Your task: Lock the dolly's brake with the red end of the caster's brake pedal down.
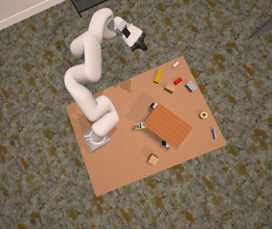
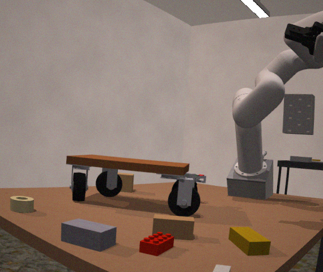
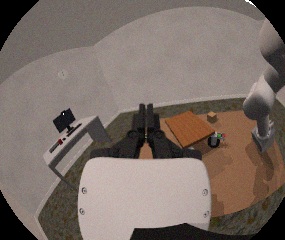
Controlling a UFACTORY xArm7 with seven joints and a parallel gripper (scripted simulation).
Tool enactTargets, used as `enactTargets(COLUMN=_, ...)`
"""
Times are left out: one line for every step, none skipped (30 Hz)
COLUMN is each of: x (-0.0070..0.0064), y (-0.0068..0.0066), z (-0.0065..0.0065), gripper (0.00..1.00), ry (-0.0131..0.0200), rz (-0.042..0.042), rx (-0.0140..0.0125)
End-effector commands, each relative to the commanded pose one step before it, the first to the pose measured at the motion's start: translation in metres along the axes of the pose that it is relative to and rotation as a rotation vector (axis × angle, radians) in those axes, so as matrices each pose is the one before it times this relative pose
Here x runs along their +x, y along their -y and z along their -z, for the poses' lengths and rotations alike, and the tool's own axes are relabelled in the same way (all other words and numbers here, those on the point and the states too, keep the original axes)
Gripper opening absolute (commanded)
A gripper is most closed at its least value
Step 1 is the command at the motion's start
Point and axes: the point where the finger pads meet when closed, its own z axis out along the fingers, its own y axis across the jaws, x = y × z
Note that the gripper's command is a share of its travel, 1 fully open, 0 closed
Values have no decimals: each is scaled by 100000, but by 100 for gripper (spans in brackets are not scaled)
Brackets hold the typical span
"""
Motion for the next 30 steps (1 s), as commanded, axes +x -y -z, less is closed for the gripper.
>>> enactTargets(x=1742, y=-490, z=-1276, gripper=0, ry=-1663, rz=-2140, rx=-1607)
enactTargets(x=1721, y=-598, z=-1421, gripper=0, ry=-1420, rz=-2032, rx=-1914)
enactTargets(x=0, y=0, z=0, gripper=0, ry=0, rz=0, rx=0)
enactTargets(x=0, y=0, z=0, gripper=0, ry=0, rz=0, rx=0)
enactTargets(x=0, y=0, z=0, gripper=0, ry=0, rz=0, rx=0)
enactTargets(x=0, y=0, z=0, gripper=0, ry=0, rz=0, rx=0)
enactTargets(x=0, y=0, z=0, gripper=0, ry=0, rz=0, rx=0)
enactTargets(x=0, y=0, z=0, gripper=0, ry=0, rz=0, rx=0)
enactTargets(x=0, y=0, z=0, gripper=0, ry=0, rz=0, rx=0)
enactTargets(x=0, y=0, z=0, gripper=0, ry=0, rz=0, rx=0)
enactTargets(x=0, y=0, z=0, gripper=0, ry=0, rz=0, rx=0)
enactTargets(x=0, y=0, z=0, gripper=0, ry=0, rz=0, rx=0)
enactTargets(x=0, y=0, z=0, gripper=0, ry=0, rz=0, rx=0)
enactTargets(x=0, y=0, z=0, gripper=0, ry=0, rz=0, rx=0)
enactTargets(x=0, y=0, z=0, gripper=0, ry=0, rz=0, rx=0)
enactTargets(x=0, y=0, z=0, gripper=0, ry=0, rz=0, rx=0)
enactTargets(x=0, y=0, z=0, gripper=0, ry=0, rz=0, rx=0)
enactTargets(x=1836, y=-683, z=-1668, gripper=0, ry=-929, rz=-2230, rx=-2410)
enactTargets(x=1915, y=-774, z=-1924, gripper=0, ry=-326, rz=-2382, rx=-2918)
enactTargets(x=0, y=0, z=0, gripper=0, ry=0, rz=0, rx=0)
enactTargets(x=0, y=0, z=0, gripper=0, ry=0, rz=0, rx=0)
enactTargets(x=0, y=0, z=0, gripper=0, ry=0, rz=0, rx=0)
enactTargets(x=0, y=0, z=0, gripper=0, ry=0, rz=0, rx=0)
enactTargets(x=0, y=0, z=0, gripper=0, ry=0, rz=0, rx=0)
enactTargets(x=0, y=0, z=0, gripper=0, ry=0, rz=0, rx=0)
enactTargets(x=0, y=0, z=0, gripper=0, ry=0, rz=0, rx=0)
enactTargets(x=0, y=0, z=0, gripper=0, ry=0, rz=0, rx=0)
enactTargets(x=0, y=0, z=0, gripper=0, ry=0, rz=0, rx=0)
enactTargets(x=0, y=0, z=0, gripper=0, ry=0, rz=0, rx=0)
enactTargets(x=0, y=0, z=0, gripper=0, ry=0, rz=0, rx=0)
